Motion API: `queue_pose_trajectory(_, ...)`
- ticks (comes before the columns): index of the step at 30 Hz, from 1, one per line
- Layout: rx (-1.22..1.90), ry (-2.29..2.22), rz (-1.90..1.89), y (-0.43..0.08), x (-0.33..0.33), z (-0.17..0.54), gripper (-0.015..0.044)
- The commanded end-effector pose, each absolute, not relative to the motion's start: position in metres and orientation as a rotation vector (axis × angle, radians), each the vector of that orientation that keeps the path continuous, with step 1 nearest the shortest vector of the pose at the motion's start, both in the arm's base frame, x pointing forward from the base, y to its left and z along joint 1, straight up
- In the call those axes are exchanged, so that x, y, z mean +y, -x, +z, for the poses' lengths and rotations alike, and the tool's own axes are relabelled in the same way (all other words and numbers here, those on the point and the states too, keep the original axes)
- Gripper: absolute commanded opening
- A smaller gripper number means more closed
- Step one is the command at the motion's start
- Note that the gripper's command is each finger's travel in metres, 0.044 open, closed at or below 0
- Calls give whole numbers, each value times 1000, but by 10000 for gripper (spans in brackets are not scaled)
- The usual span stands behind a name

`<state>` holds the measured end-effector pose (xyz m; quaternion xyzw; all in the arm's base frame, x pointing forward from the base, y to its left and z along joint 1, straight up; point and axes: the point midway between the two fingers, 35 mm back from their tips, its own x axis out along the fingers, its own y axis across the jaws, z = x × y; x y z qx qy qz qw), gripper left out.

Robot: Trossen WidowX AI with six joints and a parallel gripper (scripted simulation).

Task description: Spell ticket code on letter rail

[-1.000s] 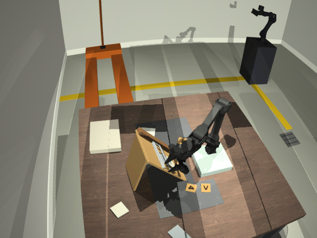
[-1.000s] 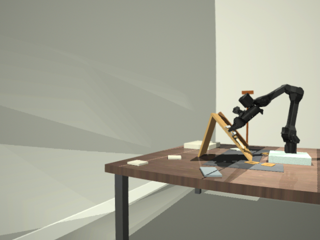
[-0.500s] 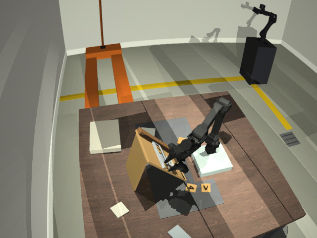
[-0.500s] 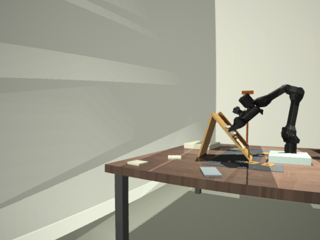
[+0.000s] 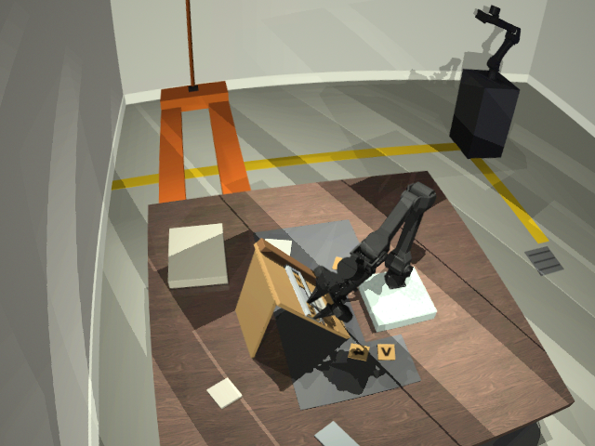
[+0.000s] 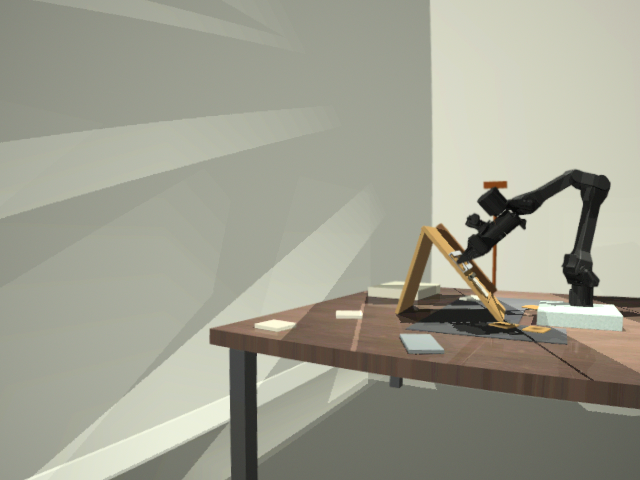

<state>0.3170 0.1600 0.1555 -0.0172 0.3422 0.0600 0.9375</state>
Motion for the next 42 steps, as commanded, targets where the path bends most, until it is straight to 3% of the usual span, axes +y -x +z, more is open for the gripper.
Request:
queue_pose_trajectory(1, 694, 35, 128, -317, 157, 157, 0)
queue_pose_trajectory(42, 693, 37, 127, -320, 132, 158, 0)
